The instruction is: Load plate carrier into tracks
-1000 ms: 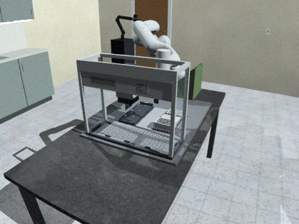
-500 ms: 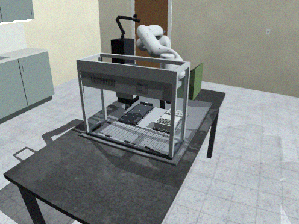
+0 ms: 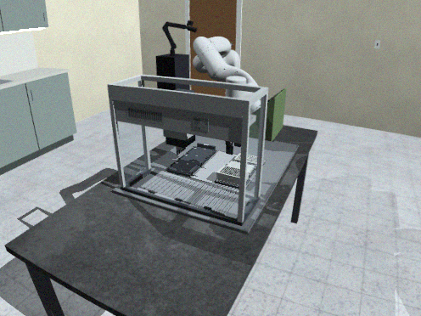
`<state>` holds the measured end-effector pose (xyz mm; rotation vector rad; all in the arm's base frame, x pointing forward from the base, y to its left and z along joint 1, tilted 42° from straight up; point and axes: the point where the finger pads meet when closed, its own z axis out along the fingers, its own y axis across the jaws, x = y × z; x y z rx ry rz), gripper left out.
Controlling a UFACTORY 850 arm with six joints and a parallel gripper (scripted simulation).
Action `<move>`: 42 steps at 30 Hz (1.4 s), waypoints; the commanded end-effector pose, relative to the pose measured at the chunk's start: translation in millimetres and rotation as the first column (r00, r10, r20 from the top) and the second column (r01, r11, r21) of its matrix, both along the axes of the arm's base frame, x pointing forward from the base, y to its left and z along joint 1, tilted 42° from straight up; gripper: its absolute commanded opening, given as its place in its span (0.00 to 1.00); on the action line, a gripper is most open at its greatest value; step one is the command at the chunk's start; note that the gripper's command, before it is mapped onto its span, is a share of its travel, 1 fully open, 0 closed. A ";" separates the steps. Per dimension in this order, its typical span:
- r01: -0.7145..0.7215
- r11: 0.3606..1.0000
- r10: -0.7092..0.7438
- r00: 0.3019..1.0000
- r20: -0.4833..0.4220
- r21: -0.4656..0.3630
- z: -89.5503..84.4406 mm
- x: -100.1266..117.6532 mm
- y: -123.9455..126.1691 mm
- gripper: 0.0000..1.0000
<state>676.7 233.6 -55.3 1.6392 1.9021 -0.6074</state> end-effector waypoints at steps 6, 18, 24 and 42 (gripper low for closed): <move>-0.001 1.000 0.001 1.000 0.001 0.001 -7.5 1.7 -6.4 1.00; -0.001 1.000 0.001 1.000 0.001 0.001 -22.4 4.0 -19.5 1.00; -0.001 1.000 0.001 1.000 0.001 0.001 -27.3 4.7 -23.9 1.00; -0.001 1.000 0.001 1.000 0.001 0.001 -47.3 7.8 -41.4 1.00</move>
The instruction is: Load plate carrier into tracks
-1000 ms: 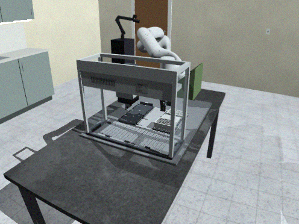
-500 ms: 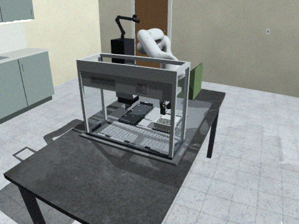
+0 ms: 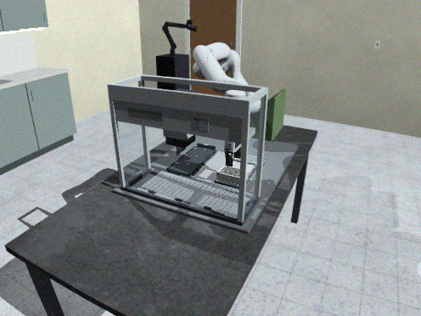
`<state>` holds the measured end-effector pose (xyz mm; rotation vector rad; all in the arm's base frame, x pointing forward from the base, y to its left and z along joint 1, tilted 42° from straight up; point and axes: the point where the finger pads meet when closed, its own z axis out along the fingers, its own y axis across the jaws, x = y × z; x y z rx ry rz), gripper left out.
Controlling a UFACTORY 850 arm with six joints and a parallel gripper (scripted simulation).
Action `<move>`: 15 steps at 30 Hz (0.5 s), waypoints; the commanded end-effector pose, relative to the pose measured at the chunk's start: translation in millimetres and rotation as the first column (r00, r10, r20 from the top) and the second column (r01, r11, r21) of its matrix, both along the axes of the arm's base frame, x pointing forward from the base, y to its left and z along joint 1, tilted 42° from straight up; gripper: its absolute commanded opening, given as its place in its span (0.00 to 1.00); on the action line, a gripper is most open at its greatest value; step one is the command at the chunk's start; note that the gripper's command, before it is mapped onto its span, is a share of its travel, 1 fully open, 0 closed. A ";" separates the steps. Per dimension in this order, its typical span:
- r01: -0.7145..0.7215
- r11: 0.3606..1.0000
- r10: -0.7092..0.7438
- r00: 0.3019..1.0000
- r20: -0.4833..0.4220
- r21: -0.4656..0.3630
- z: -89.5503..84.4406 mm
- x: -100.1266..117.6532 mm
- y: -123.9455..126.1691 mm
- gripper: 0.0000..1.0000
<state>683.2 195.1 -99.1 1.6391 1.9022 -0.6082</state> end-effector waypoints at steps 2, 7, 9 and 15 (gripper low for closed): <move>-0.001 1.000 0.001 1.000 0.002 0.001 -6.0 1.8 -5.1 1.00; -0.001 1.000 0.001 1.000 0.002 0.001 -12.2 2.7 -10.5 1.00; -0.001 1.000 0.001 1.000 0.002 0.001 -13.5 2.9 -11.7 1.00; -0.001 1.000 0.001 1.000 0.002 0.001 -13.5 2.9 -11.7 1.00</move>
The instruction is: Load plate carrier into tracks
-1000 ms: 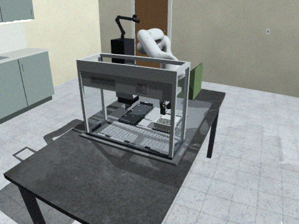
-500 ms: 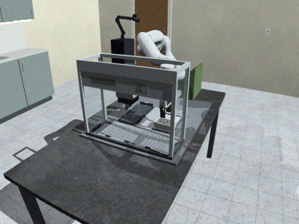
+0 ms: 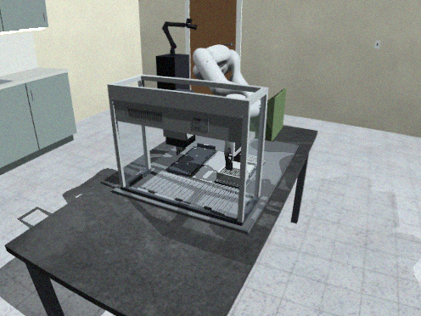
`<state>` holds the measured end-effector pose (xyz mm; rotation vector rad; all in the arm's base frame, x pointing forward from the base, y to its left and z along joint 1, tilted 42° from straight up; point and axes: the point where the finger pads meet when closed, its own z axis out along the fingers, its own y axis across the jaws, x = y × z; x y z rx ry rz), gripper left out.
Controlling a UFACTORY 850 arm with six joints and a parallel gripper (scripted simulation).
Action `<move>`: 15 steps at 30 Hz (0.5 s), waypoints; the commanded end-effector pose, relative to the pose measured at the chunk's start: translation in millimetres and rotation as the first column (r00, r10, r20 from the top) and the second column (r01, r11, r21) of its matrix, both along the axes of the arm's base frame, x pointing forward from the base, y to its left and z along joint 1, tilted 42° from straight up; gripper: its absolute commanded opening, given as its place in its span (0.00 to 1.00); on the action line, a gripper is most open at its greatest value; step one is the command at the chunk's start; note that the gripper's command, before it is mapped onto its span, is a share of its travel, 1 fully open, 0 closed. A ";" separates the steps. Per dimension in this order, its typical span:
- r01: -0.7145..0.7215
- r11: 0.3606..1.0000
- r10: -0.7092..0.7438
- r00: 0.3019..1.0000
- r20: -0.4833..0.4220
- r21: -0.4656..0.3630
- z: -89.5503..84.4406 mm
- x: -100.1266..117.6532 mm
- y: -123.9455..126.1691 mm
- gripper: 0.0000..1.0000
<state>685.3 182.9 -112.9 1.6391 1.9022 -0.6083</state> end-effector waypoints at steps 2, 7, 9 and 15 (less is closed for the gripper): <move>-0.001 1.000 0.001 1.000 0.002 0.001 0.3 0.8 0.5 1.00; -0.001 1.000 0.001 1.000 0.002 0.001 0.3 0.8 0.5 1.00; -0.001 1.000 0.001 1.000 0.002 0.001 -0.2 0.9 0.1 1.00; -0.001 1.000 0.001 1.000 0.002 0.001 -2.6 1.3 -2.1 1.00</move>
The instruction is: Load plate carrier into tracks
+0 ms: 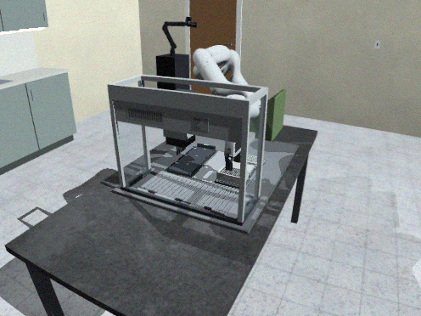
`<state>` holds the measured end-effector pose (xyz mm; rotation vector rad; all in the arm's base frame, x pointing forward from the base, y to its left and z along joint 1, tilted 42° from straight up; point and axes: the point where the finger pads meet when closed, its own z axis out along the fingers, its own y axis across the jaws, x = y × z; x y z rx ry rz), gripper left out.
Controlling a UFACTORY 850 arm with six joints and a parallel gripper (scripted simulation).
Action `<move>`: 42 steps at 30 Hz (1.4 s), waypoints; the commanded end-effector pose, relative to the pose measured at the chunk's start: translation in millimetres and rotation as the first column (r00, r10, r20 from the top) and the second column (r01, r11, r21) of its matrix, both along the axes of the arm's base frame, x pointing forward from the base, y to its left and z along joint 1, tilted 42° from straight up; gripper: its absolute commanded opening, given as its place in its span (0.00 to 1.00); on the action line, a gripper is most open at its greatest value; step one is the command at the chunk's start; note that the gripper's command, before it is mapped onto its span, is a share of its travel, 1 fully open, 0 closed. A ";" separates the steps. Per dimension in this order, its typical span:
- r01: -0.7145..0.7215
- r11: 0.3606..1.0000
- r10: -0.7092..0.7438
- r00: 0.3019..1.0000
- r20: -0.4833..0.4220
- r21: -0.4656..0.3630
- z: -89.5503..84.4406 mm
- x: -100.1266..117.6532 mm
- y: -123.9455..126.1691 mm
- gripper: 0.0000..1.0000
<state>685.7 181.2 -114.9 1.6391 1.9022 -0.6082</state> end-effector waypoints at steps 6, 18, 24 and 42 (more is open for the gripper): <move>-0.001 1.000 0.001 1.000 0.002 0.001 -3.1 1.2 -2.6 1.00; -0.001 1.000 0.001 1.000 0.002 0.001 -8.0 2.0 -6.9 1.00; -0.001 1.000 0.001 1.000 0.002 0.001 -11.0 2.4 -9.6 1.00; -0.001 1.000 0.001 1.000 0.002 0.001 -19.0 3.6 -16.6 1.00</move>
